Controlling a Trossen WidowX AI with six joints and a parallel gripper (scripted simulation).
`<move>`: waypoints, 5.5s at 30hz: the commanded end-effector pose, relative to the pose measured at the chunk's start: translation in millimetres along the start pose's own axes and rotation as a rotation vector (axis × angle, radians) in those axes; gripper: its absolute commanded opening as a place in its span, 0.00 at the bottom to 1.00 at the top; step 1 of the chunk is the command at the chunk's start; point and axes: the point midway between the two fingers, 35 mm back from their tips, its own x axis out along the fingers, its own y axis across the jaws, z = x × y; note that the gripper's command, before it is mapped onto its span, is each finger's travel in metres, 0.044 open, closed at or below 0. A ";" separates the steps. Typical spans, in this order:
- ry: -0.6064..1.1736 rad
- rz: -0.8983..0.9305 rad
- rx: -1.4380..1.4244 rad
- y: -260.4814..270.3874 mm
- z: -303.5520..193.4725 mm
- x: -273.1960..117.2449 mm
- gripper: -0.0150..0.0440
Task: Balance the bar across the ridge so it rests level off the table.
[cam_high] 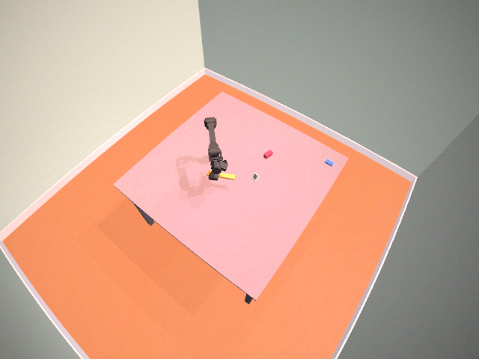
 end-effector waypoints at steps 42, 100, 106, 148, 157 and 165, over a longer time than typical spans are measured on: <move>-0.011 0.008 -0.478 19.7 142.1 -5.2 0.25; -0.024 0.008 -0.804 74.6 244.5 34.7 0.25; -0.024 0.008 -0.805 74.7 244.4 40.0 0.25; -0.024 0.008 -0.805 74.9 244.6 41.6 0.25; -0.024 0.008 -0.805 74.9 244.6 42.4 0.25; -0.024 0.008 -0.805 74.9 244.6 43.0 0.25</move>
